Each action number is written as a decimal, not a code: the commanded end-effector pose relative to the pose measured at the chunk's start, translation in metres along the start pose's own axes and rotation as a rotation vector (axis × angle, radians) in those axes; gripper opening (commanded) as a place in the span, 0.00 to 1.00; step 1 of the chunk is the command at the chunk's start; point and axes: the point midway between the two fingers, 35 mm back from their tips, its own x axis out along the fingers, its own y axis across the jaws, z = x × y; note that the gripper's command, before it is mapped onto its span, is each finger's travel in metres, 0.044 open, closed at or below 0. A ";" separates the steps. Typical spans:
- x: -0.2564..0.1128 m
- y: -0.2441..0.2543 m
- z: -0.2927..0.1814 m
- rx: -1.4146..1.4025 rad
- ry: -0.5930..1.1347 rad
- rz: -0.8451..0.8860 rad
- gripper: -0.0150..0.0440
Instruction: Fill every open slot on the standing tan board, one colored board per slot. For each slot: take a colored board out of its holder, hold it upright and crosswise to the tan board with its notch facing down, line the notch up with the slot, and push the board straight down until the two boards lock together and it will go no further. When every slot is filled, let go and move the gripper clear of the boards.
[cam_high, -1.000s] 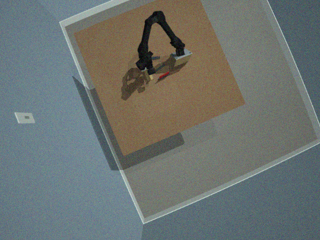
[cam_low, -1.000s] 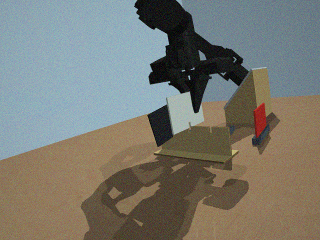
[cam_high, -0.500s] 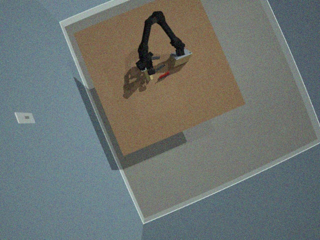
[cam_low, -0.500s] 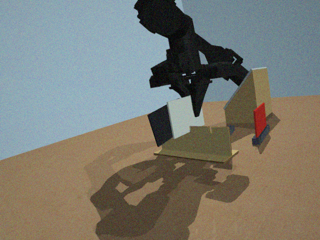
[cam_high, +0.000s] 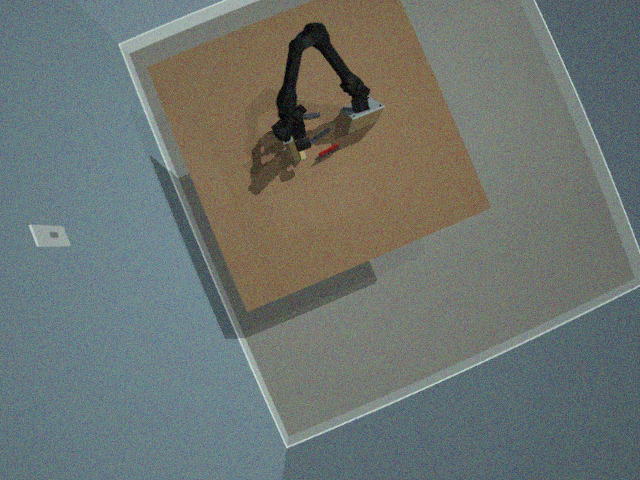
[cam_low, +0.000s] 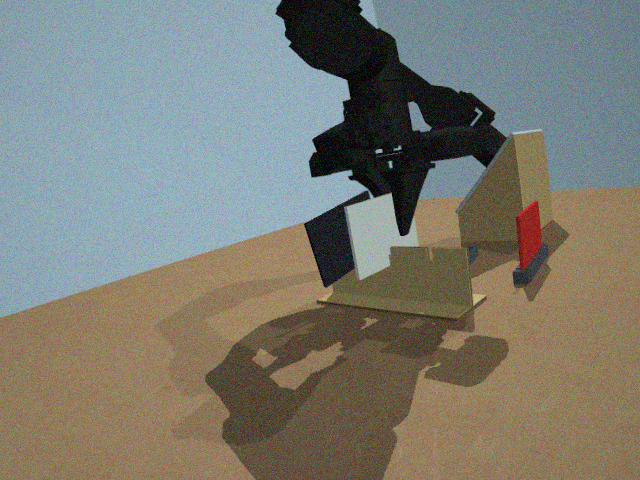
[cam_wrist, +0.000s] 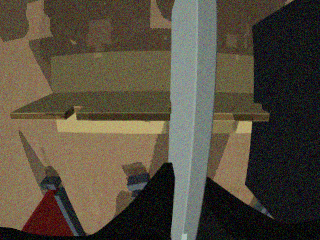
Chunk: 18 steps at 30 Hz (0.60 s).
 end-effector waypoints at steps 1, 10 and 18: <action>0.003 0.000 -0.001 -0.008 0.001 -0.004 0.25; 0.004 0.000 0.000 -0.001 0.001 -0.001 0.27; 0.004 0.000 0.000 -0.001 0.001 -0.001 0.34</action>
